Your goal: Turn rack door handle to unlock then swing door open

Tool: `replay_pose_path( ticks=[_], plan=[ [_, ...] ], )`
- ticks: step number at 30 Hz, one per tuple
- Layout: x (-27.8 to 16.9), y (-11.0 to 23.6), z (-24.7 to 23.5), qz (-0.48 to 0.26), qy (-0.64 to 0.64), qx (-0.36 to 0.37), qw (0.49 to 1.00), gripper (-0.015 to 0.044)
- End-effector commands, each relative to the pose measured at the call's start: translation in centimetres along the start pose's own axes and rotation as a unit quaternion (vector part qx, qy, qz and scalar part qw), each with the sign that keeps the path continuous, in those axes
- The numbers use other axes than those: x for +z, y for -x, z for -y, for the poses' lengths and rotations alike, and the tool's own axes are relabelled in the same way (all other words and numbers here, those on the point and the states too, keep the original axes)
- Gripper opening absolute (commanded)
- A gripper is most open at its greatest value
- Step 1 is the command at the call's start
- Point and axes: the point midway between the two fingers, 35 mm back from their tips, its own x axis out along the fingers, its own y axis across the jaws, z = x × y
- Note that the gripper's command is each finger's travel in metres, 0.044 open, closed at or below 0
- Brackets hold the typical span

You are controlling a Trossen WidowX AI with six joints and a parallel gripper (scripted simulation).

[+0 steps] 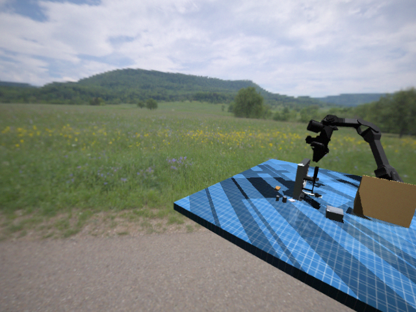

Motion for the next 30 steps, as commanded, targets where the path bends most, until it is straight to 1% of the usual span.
replay_pose_path(
  ticks=[1, 11, 17, 30],
  plan=[
    [-0.6, -0.2, -0.7, -0.017, 0.021, -0.044, 0.999, 0.0292],
    [-1.7, -0.3, -2.0, -0.041, 0.071, -0.133, 0.988, 0.0292],
    [-1.7, -0.4, -2.0, -0.042, 0.072, -0.134, 0.987, 0.0292],
    [-1.7, -2.5, -1.5, -0.051, 0.073, -0.131, 0.987, 0.0292]
  ],
)
